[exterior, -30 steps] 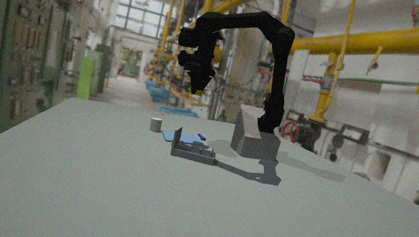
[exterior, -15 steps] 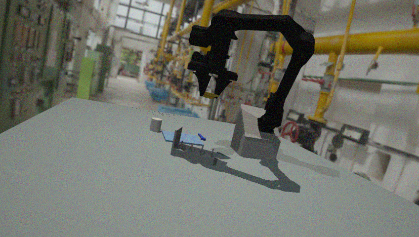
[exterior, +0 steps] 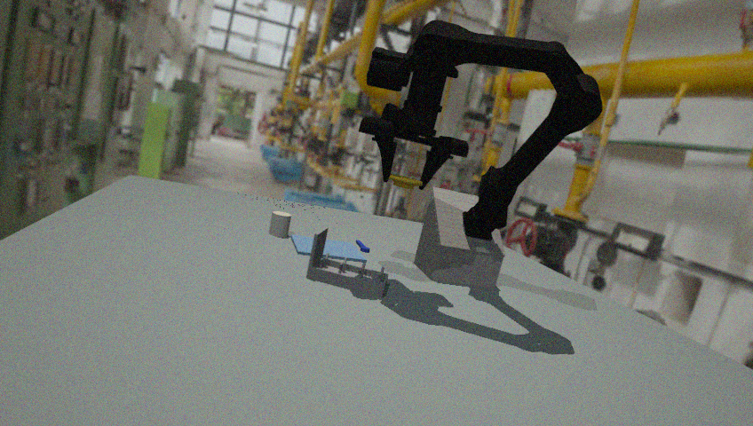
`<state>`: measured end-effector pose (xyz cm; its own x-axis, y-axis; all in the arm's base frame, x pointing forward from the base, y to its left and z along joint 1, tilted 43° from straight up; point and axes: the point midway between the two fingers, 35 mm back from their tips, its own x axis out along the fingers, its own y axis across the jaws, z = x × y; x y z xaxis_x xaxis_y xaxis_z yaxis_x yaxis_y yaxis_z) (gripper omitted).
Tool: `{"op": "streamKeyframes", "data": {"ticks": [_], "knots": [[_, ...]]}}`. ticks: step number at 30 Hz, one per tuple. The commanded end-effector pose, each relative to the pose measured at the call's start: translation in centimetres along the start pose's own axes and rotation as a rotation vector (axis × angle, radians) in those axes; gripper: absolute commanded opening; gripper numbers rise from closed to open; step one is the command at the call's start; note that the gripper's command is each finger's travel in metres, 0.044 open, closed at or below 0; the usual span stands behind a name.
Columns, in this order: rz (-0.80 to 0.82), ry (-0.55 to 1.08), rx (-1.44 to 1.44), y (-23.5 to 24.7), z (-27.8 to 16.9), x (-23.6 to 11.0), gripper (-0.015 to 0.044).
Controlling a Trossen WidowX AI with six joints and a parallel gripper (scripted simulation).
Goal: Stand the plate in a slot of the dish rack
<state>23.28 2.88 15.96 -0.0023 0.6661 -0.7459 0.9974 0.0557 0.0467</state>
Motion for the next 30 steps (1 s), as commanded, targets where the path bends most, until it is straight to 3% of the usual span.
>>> {"op": "streamKeyframes", "data": {"ticks": [1, 9, 17, 30], "knots": [[-0.005, 0.008, 0.153, -1.4, -1.2, 0.3, 0.0000], [-0.010, 0.013, 0.406, -3.7, -3.0, 0.8, 0.0000], [-0.011, 0.009, 0.410, -3.8, -3.0, 0.9, 0.0000], [-0.102, -0.250, 0.269, -4.9, -0.8, 4.2, 0.0000]]}}
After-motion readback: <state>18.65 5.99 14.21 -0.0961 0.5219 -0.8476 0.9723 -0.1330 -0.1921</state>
